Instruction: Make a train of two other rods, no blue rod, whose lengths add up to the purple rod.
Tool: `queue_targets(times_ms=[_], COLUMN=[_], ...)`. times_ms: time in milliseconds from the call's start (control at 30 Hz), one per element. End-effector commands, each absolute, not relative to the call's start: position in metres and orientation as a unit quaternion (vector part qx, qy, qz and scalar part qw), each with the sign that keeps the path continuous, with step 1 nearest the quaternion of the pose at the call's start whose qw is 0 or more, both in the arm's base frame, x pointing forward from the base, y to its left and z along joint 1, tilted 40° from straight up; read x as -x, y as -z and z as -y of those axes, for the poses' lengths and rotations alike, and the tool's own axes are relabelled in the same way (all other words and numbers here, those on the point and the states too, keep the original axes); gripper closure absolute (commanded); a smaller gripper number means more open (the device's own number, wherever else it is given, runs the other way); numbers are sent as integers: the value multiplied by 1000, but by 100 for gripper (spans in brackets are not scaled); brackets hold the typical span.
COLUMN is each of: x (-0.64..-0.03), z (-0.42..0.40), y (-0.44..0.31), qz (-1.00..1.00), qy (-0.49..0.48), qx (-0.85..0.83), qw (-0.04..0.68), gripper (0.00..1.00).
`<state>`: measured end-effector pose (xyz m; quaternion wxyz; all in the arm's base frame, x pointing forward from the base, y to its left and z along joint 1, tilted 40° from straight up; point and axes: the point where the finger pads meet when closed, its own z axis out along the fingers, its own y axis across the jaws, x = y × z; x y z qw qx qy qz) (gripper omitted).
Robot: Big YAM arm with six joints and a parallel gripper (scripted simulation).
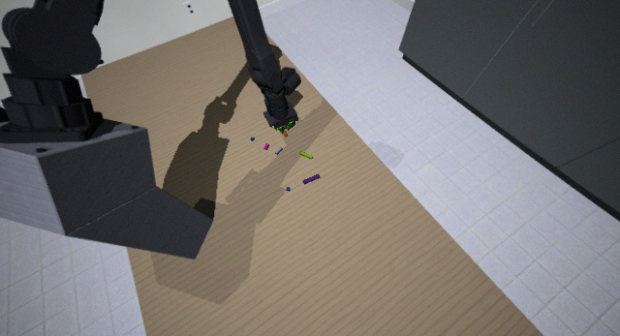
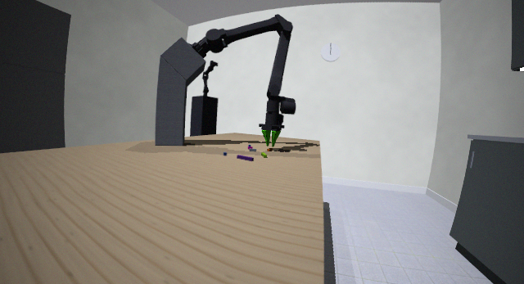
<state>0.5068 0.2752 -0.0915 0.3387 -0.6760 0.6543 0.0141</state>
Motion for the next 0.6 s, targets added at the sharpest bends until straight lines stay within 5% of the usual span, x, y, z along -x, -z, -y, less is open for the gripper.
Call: queue_targets(times_ms=[0,567], x=[-499,-500], z=[-281,-274], y=[99,101], qz=[-650,-651], qy=[-18,-17], qx=[681,680], qw=[337,336], gripper=[76,76])
